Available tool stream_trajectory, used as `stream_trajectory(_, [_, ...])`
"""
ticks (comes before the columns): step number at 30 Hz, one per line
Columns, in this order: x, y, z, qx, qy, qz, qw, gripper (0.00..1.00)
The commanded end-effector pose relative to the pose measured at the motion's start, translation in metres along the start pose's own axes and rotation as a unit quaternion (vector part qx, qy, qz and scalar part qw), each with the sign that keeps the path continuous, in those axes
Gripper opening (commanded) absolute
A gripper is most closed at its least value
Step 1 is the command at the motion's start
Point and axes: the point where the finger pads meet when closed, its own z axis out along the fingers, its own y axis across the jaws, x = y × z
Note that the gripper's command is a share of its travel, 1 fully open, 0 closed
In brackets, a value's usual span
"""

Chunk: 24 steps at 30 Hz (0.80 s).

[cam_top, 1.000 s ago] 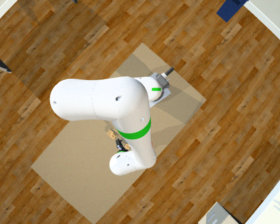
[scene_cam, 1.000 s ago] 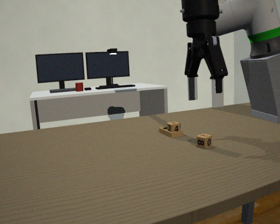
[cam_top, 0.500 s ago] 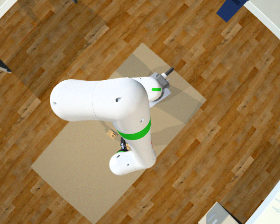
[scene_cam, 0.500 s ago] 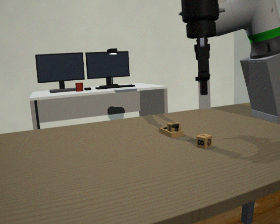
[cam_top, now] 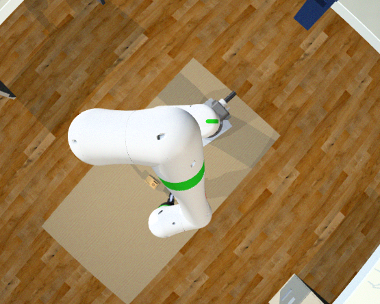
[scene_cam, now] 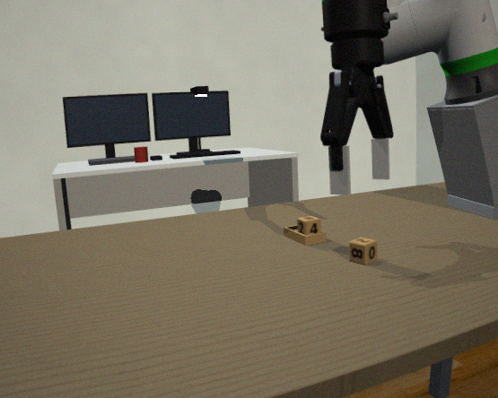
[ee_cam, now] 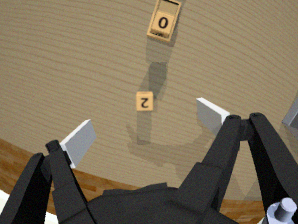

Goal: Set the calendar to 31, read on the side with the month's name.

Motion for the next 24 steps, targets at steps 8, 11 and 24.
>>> stream_trajectory(8, [-0.0001,-0.0003,0.0008,0.005,0.010,0.089,0.996,0.29])
stream_trajectory(11, [-0.0001,-0.0003,0.0008,0.005,0.010,0.089,0.996,0.29])
stream_trajectory(24, [-0.0001,-0.0003,0.0008,0.005,0.010,0.089,0.996,0.29])
